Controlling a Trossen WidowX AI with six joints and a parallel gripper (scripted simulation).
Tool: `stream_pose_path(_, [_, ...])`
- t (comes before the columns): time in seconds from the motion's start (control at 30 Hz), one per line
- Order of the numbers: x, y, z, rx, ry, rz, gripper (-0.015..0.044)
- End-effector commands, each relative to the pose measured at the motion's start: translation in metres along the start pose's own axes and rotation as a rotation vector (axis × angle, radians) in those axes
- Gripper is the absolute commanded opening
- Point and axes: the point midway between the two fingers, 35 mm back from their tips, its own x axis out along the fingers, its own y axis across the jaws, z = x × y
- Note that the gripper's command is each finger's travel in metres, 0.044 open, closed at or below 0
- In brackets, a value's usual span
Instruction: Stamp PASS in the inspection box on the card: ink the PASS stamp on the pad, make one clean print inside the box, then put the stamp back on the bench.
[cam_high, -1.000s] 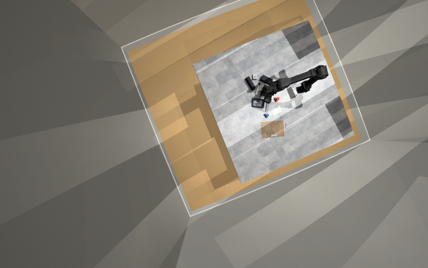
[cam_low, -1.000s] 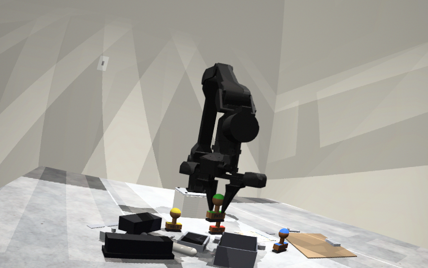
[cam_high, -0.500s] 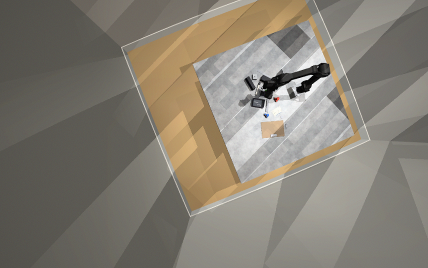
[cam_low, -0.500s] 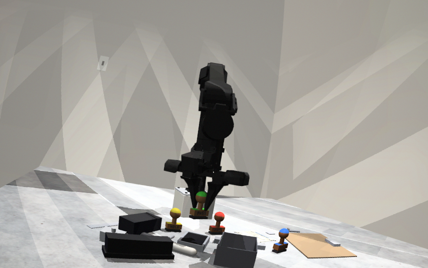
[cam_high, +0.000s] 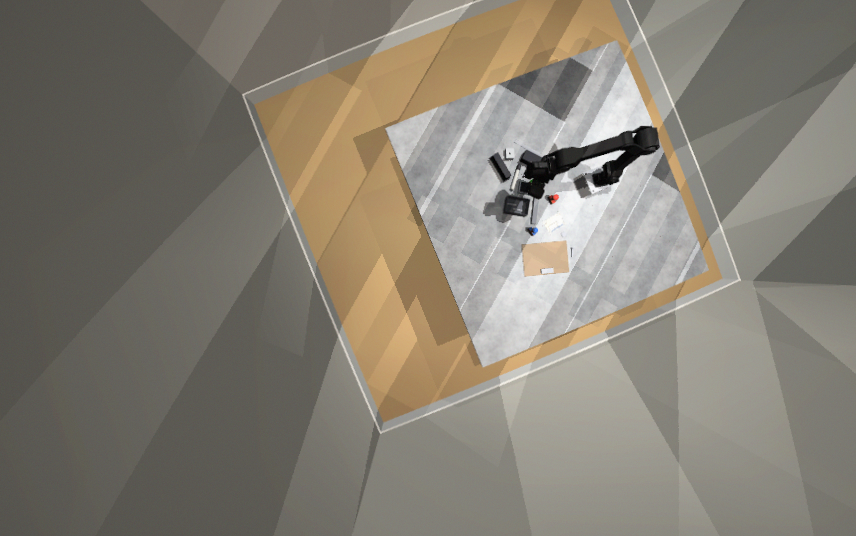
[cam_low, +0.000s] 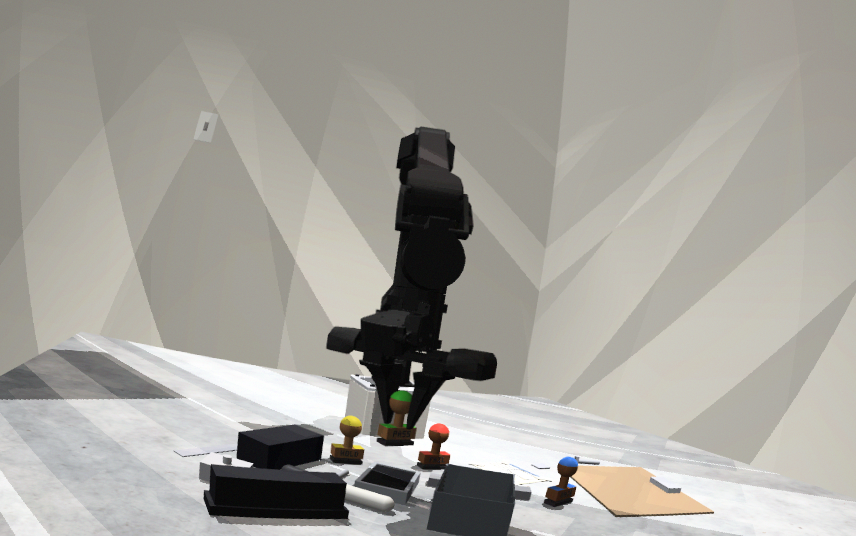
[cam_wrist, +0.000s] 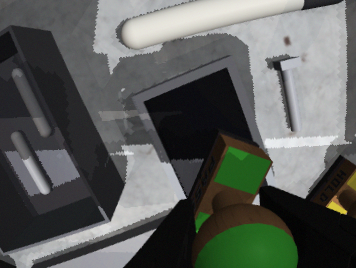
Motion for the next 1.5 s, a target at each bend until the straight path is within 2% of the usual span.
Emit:
stream_pose_path(0.0, [0.004,0.0,-0.001,-0.004,0.005,-0.001,0.0])
stream_pose_path(1.47, [0.033,-0.001,-0.002,-0.002,0.005,-0.005,0.0])
